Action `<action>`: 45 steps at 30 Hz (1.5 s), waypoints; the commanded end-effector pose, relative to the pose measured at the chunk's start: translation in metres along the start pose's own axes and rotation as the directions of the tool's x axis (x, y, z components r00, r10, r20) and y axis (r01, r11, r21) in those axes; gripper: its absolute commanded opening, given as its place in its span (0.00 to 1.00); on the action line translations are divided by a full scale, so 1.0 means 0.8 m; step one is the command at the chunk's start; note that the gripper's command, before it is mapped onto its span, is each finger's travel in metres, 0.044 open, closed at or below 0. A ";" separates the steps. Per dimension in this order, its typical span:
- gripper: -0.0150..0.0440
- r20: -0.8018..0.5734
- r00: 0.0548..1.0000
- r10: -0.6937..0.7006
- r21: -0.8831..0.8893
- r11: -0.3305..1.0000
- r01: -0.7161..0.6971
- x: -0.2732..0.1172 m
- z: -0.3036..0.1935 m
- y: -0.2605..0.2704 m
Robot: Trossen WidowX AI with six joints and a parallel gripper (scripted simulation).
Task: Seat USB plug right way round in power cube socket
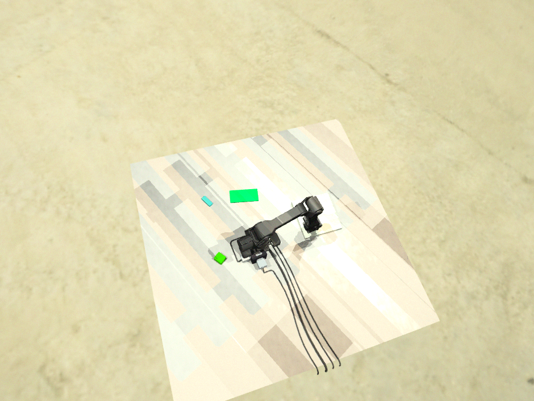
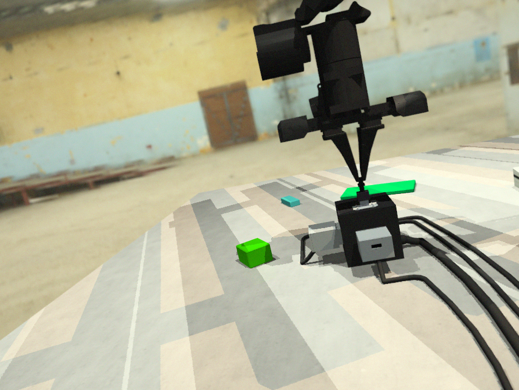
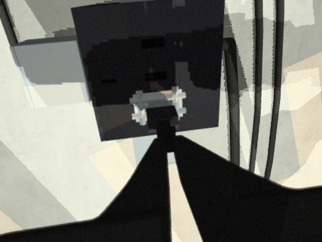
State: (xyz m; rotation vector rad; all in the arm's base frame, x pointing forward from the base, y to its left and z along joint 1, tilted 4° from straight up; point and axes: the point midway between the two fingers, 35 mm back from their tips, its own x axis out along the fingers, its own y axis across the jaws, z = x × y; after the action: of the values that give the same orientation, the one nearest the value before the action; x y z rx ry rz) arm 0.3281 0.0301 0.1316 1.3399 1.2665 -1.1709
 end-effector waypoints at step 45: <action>0.25 -0.003 1.000 0.000 -0.003 1.000 0.000 0.008 0.000 0.000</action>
State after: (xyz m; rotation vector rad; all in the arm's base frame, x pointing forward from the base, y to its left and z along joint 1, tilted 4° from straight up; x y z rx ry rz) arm 0.3283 0.0306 0.1265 1.3398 1.2669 -1.1690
